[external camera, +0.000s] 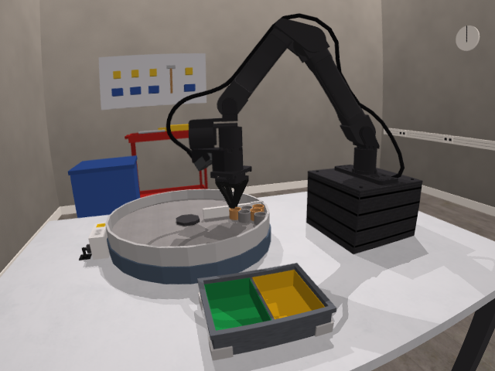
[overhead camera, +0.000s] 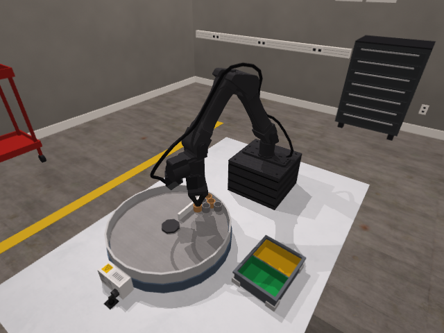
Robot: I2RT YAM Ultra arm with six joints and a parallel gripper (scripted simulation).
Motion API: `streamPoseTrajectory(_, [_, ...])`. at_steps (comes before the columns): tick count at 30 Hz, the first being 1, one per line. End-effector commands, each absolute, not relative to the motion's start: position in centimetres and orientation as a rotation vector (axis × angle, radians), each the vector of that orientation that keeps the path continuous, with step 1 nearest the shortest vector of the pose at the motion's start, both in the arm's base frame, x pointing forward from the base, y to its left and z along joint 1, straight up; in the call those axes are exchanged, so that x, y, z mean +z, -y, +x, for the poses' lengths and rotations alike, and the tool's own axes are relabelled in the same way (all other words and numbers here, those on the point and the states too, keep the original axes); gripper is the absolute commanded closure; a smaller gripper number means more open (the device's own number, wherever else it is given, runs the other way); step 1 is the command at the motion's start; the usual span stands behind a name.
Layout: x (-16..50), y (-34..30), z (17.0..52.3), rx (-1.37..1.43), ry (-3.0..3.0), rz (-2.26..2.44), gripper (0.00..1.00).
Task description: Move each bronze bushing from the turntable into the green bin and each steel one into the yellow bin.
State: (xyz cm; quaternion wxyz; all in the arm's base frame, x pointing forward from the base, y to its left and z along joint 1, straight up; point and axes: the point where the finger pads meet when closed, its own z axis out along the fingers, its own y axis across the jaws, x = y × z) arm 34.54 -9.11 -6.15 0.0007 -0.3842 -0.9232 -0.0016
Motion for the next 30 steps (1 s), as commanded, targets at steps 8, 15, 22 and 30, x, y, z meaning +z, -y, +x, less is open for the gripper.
streamPoseTrajectory(8, [-5.03,9.52,35.1,-0.02,2.929,-1.223,0.88])
streamPoseTrajectory(15, [-5.03,9.52,35.1,-0.02,2.929,-1.223,0.88])
streamPoseTrajectory(22, [-4.43,9.77,35.74,-0.023,2.938,-1.229,0.88])
streamPoseTrajectory(30, [-4.36,9.86,35.9,-0.024,2.943,-1.233,0.88])
